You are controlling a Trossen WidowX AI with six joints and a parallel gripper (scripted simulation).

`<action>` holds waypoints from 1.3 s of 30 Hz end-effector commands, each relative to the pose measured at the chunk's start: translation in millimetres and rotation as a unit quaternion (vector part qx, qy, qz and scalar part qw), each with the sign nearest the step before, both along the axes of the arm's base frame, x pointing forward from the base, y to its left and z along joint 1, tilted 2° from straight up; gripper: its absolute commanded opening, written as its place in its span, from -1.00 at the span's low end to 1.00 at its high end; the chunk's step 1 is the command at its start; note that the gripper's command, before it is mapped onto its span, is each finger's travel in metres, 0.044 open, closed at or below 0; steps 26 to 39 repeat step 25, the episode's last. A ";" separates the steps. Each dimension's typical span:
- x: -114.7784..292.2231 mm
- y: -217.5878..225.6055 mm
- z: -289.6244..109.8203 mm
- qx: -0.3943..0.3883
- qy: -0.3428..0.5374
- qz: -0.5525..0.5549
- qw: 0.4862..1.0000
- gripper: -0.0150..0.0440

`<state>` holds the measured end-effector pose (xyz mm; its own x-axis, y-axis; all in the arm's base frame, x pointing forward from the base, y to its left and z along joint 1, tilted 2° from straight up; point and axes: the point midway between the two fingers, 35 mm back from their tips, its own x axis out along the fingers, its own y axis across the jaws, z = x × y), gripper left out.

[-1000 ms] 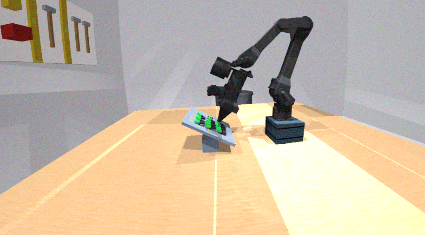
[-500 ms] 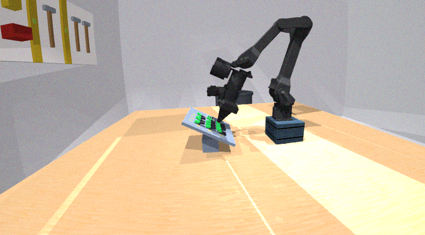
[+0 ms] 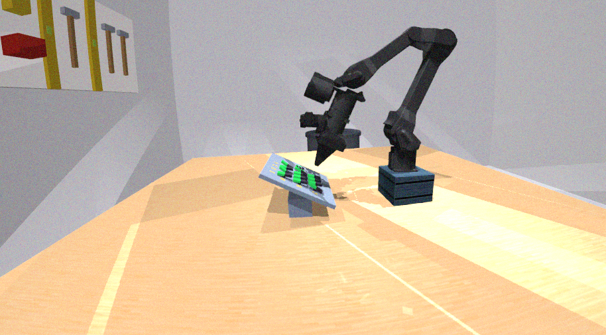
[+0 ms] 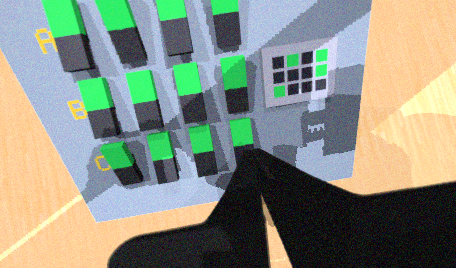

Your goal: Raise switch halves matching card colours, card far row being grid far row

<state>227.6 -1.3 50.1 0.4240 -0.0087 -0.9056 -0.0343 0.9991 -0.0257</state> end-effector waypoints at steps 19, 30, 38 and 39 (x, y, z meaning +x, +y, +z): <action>6.4 43.7 50.5 0.005 -0.013 0.004 1.000 -0.49; 6.4 43.7 50.5 0.005 -0.013 0.004 1.000 -0.49; 6.4 43.7 50.5 0.005 -0.013 0.004 1.000 -0.49; 6.4 43.7 50.5 0.005 -0.013 0.004 1.000 -0.49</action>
